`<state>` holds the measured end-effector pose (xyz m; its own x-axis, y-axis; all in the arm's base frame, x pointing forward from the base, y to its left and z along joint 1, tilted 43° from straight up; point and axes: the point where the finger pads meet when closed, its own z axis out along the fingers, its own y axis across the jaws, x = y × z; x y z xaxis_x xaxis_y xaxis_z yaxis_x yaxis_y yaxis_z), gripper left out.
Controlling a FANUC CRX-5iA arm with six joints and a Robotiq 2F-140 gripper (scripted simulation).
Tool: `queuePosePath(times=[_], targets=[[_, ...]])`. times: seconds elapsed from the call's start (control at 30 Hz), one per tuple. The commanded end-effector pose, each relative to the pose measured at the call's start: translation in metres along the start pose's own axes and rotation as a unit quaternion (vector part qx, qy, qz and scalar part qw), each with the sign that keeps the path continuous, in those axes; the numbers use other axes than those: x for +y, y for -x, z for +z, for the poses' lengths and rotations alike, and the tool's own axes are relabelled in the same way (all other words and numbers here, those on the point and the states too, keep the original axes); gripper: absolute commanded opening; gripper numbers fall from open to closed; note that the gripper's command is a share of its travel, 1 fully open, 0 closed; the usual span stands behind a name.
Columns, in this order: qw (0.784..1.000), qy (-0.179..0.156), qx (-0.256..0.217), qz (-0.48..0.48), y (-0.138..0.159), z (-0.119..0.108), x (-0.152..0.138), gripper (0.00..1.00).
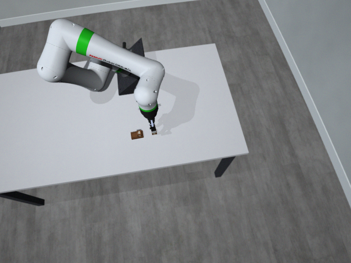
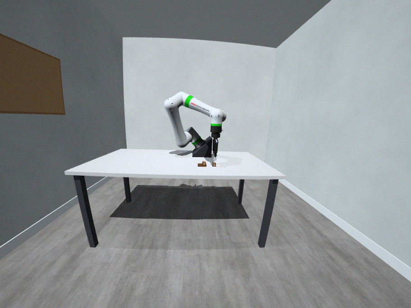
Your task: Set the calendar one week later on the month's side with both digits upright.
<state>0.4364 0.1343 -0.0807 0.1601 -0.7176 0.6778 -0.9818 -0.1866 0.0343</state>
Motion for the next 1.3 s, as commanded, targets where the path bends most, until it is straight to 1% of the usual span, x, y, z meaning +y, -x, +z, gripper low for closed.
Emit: queuePosePath(times=[0.0, 0.17, 0.53, 1.27], targets=[[1.0, 0.0, 0.0, 0.0, 0.0, 0.005, 0.0, 0.28], [1.0, 0.0, 0.0, 0.0, 0.0, 0.011, 0.0, 0.28], [1.0, 0.0, 0.0, 0.0, 0.0, 0.019, 0.0, 0.28], [1.0, 0.0, 0.0, 0.0, 0.0, 0.02, 0.0, 0.28]])
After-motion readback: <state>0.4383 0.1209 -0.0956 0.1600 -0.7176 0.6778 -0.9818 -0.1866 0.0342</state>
